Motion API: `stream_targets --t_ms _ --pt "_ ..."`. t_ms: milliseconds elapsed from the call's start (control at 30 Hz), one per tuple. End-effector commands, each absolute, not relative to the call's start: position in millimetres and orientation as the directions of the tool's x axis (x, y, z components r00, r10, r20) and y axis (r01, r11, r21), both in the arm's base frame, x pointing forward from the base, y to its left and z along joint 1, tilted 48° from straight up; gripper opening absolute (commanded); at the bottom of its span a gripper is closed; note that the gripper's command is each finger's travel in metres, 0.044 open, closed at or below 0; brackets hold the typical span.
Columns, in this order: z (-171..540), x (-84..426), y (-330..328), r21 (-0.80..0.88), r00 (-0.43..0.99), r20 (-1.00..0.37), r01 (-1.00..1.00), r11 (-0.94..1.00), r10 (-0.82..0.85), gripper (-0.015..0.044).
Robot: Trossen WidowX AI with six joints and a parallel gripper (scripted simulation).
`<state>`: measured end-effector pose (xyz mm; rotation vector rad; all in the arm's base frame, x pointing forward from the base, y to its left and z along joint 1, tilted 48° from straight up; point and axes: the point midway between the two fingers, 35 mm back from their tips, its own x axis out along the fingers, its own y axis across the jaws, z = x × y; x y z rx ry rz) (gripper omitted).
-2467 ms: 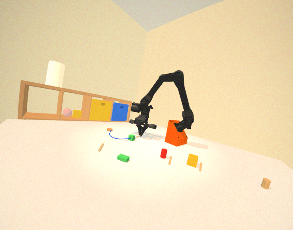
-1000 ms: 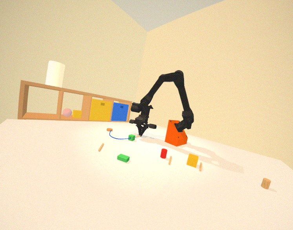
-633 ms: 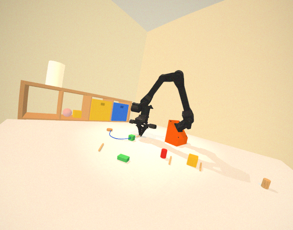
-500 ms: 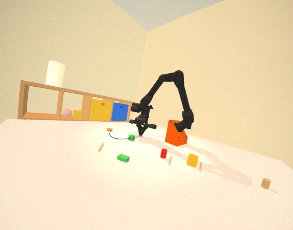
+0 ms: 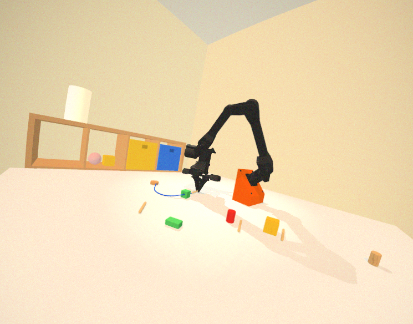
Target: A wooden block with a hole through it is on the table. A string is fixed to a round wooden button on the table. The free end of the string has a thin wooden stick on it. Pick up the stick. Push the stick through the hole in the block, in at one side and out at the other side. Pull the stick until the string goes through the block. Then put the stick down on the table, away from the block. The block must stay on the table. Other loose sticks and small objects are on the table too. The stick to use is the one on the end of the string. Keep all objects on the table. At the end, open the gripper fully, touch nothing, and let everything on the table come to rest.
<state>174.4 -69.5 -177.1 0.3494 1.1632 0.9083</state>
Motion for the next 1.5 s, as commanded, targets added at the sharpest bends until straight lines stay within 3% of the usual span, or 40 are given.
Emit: stream_targets --t_ms 0,500,767,933,1133,1400,1467 --pt "-180.6 173.2 -69.9 0.66 0.097 -0.641 -0.437 0.611 0.761 0.0" --pt "-180.6 173.2 -69.9 0.66 0.097 -0.641 -0.437 0.611 0.761 0.0" --pt "-170.9 175.1 -77.2 0.666 0.104 -0.635 -0.429 0.61 0.766 0.021" --pt "-122.1 172.2 -125.3 0.68 0.099 -0.625 -0.419 0.602 0.775 0.021" --pt "-120.0 171.9 -127.0 0.681 0.098 -0.624 -0.419 0.601 0.775 0.021" --pt "-117.4 173.9 -132.4 0.675 0.109 -0.628 -0.415 0.61 0.77 0.042" --pt "-105.5 173.5 -145.0 0.676 0.107 -0.628 -0.415 0.609 0.771 0.044"
